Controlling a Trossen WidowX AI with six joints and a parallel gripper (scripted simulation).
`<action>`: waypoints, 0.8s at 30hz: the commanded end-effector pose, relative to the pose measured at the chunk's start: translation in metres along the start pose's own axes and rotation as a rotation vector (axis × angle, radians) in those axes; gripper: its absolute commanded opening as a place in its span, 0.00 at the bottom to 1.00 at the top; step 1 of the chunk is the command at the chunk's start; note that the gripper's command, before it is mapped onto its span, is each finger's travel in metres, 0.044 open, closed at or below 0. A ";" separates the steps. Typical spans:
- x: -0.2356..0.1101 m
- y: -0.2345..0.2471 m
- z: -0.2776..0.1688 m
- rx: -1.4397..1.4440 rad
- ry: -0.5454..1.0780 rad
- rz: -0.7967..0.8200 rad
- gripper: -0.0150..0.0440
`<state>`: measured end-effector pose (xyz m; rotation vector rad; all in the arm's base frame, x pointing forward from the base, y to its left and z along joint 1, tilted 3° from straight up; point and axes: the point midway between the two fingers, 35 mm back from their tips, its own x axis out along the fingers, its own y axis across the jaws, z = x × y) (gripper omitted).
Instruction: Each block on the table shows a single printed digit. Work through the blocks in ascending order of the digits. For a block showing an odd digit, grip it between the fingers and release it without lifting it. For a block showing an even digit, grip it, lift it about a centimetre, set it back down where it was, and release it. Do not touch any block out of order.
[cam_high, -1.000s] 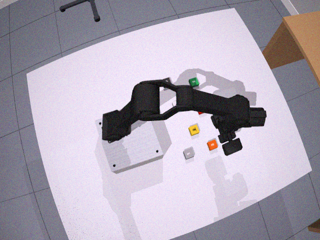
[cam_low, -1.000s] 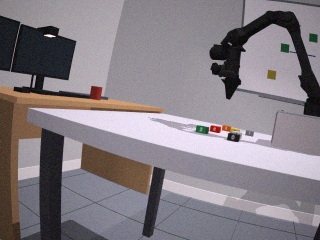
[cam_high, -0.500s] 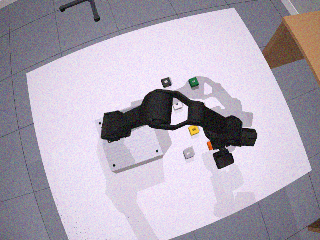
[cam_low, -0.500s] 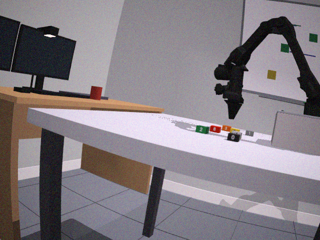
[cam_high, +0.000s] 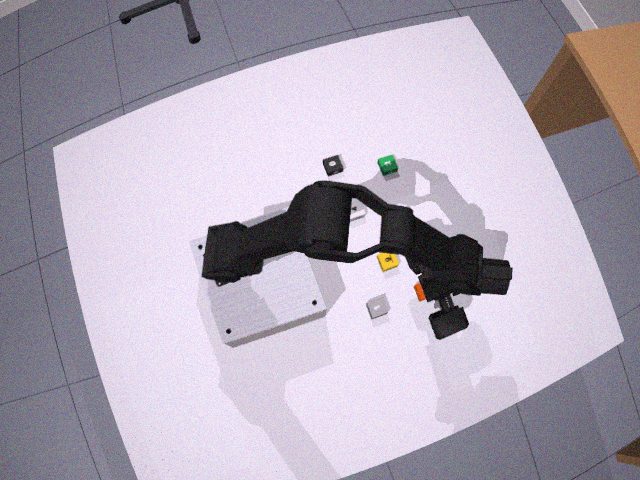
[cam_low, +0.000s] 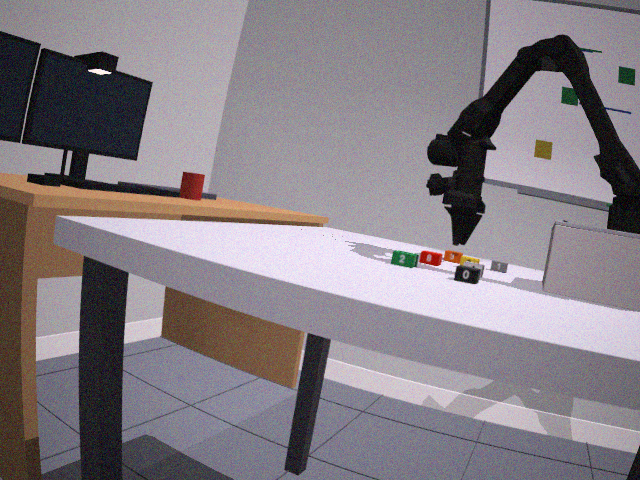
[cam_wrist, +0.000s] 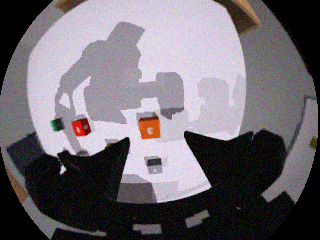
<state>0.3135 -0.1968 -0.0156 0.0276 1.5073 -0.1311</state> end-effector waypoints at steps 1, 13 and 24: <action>0.007 0.001 0.000 -0.005 0.000 0.004 0.93; 0.026 0.001 -0.001 -0.005 0.000 0.004 0.93; 0.026 0.001 -0.001 -0.005 0.000 0.004 0.49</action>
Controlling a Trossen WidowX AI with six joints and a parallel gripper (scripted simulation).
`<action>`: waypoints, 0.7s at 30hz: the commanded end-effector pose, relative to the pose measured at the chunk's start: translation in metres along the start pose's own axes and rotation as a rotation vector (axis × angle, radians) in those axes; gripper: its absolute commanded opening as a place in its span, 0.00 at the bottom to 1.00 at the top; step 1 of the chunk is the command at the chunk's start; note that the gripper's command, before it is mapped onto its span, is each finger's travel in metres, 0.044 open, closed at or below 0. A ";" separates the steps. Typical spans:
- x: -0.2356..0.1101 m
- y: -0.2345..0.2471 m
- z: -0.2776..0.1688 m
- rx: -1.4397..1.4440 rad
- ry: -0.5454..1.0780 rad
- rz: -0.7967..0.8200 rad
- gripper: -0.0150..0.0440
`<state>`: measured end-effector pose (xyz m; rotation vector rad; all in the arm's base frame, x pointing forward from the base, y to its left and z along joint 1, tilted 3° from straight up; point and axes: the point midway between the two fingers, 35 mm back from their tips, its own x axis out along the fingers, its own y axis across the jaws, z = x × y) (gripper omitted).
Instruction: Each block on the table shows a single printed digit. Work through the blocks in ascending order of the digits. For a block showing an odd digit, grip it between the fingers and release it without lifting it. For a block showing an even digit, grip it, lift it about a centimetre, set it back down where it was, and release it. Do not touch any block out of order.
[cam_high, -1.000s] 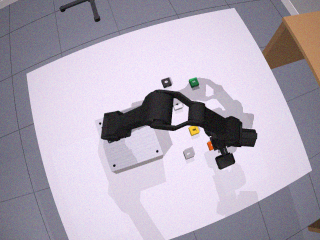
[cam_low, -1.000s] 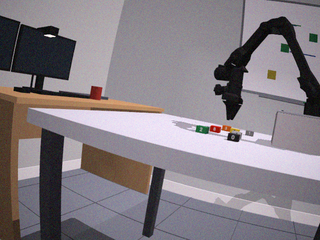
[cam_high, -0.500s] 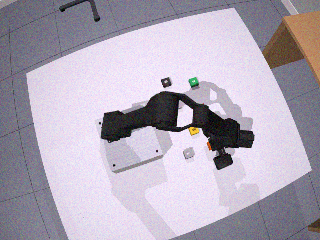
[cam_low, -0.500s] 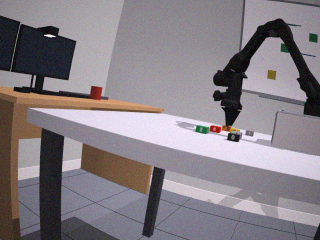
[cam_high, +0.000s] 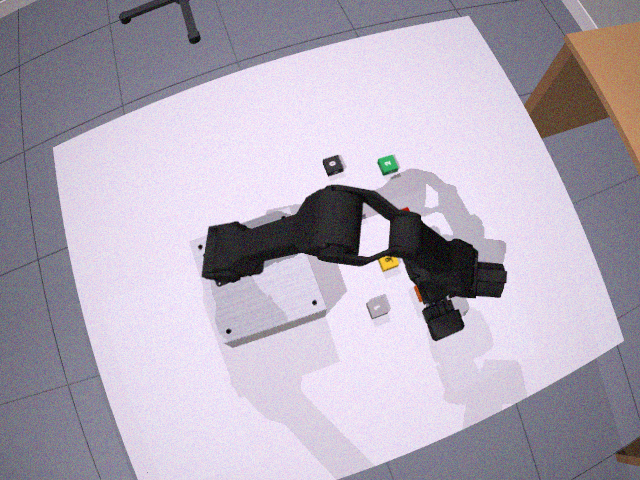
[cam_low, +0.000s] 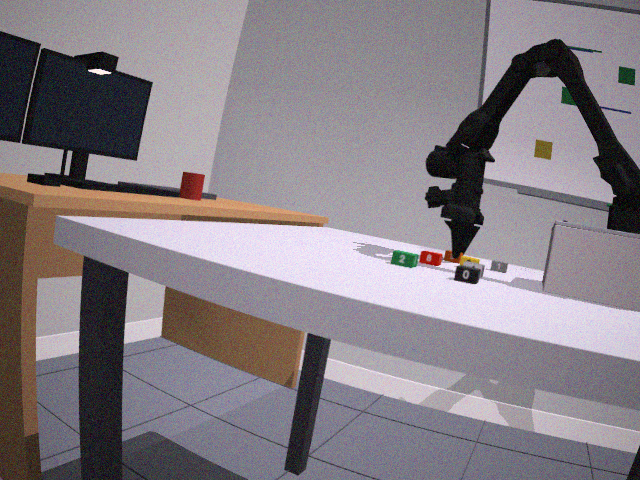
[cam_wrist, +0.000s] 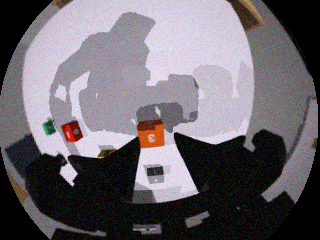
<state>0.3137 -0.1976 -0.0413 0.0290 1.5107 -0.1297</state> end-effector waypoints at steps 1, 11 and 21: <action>0.000 0.000 0.001 -0.005 -0.003 0.003 0.46; 0.000 0.000 0.001 -0.005 -0.003 0.003 0.46; 0.000 0.000 0.001 -0.005 -0.003 0.003 0.68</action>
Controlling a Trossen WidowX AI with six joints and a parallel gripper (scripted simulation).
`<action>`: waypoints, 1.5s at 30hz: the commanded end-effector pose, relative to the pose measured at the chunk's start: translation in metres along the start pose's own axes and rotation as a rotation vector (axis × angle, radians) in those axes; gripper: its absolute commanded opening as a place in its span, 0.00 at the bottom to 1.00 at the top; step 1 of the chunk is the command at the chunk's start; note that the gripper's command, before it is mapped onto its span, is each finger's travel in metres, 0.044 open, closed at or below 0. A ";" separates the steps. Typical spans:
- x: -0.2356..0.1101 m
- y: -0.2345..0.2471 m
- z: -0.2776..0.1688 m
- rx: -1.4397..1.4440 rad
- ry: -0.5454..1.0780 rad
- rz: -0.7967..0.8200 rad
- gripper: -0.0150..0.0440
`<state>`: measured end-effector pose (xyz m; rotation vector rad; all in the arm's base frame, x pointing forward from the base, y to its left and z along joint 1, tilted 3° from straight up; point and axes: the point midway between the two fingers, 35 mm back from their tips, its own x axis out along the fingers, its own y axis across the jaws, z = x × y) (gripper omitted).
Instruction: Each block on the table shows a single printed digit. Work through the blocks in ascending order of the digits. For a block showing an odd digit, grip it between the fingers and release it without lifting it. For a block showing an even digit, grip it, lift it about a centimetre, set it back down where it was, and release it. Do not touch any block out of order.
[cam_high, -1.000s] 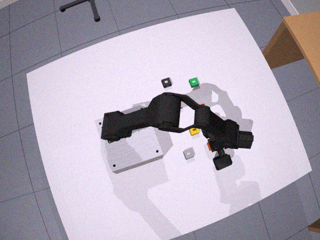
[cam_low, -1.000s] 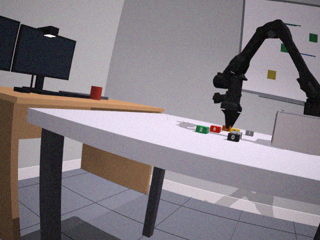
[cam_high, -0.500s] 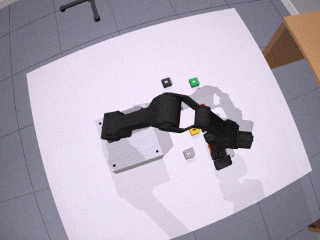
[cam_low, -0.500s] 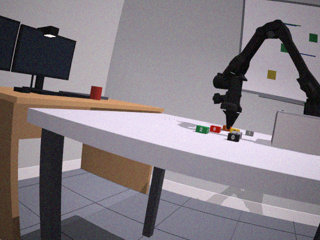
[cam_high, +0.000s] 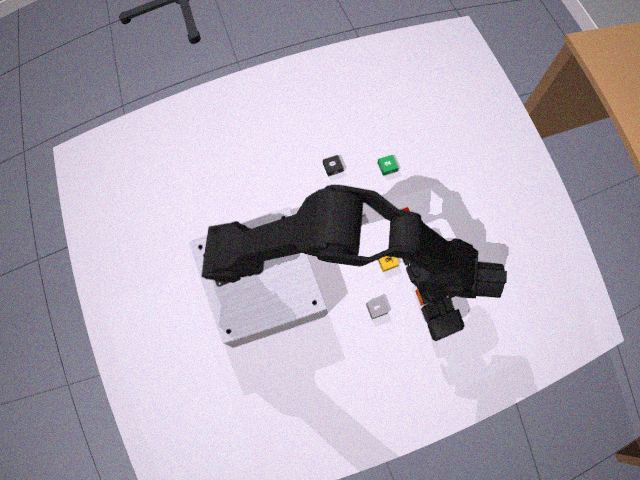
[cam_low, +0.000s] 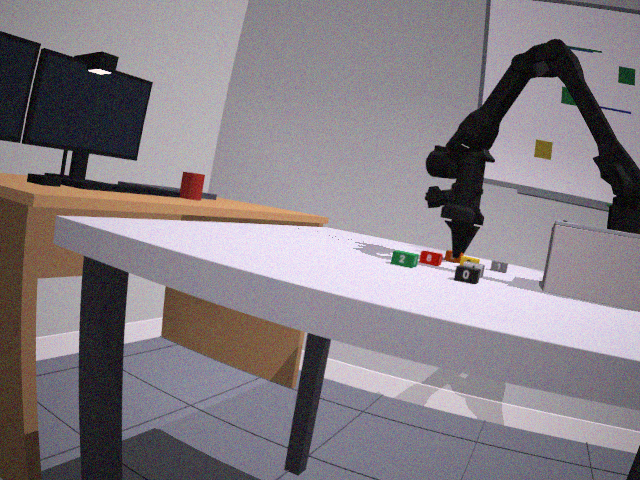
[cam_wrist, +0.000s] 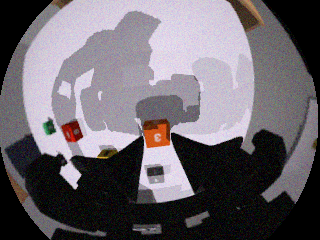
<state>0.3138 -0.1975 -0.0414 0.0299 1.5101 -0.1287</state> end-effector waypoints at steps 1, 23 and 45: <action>0.000 0.000 0.000 -0.005 -0.003 0.002 0.72; -0.117 0.000 0.001 -0.005 -0.003 0.001 0.62; -0.120 0.145 -0.025 -0.004 0.000 0.018 0.46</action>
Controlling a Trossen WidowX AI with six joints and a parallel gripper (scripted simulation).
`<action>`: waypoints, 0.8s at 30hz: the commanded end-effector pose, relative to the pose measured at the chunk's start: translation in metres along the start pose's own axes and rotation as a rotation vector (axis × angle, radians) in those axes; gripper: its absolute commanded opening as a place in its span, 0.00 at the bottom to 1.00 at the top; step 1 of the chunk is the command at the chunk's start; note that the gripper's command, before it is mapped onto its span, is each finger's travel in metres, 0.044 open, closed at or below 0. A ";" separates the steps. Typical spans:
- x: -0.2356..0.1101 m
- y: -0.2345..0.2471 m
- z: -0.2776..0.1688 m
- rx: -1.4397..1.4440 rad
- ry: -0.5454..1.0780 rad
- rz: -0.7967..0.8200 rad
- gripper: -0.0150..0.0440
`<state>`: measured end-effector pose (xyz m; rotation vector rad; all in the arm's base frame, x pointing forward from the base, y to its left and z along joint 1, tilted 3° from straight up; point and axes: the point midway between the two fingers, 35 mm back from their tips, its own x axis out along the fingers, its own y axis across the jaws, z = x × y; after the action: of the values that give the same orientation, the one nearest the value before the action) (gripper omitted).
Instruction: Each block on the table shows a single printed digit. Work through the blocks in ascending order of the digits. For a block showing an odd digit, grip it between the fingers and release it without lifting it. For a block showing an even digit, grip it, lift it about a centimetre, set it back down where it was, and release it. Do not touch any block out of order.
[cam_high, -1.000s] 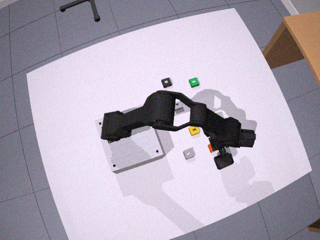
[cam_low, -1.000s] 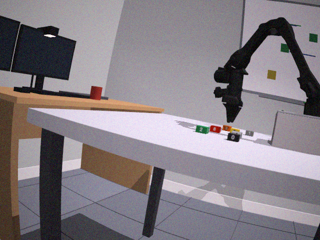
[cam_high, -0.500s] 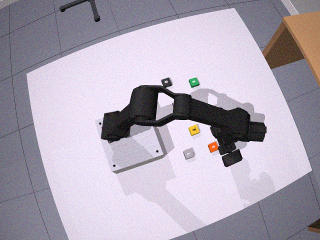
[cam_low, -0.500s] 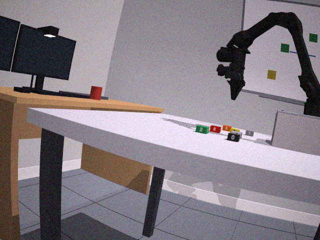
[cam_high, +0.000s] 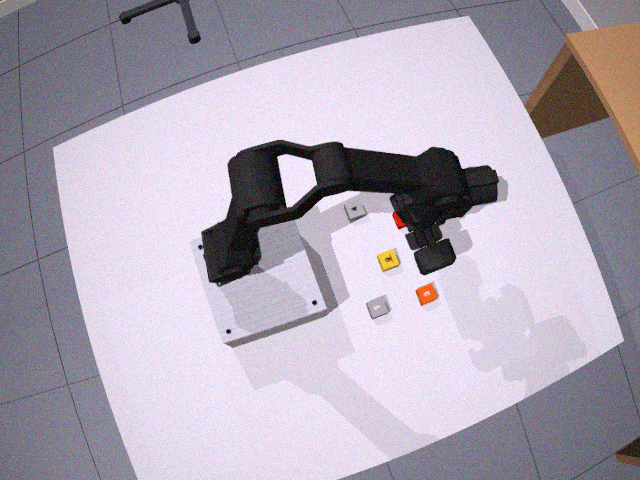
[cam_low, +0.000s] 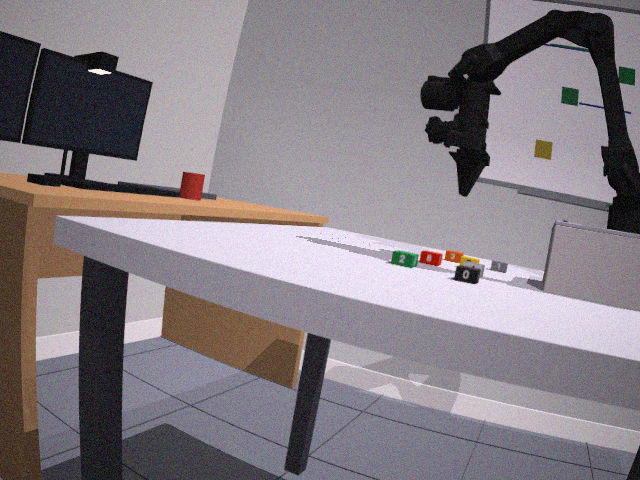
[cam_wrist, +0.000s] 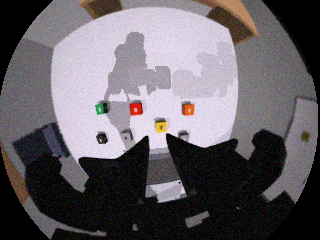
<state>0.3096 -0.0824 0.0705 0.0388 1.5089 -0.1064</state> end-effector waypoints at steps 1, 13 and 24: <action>0.001 0.053 -0.023 0.004 0.002 -0.001 0.46; 0.072 0.098 -0.051 0.004 0.004 0.001 0.68; 0.090 0.097 -0.053 0.004 0.004 0.001 0.93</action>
<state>0.2727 0.0159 -0.0210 0.0439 1.5063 -0.1011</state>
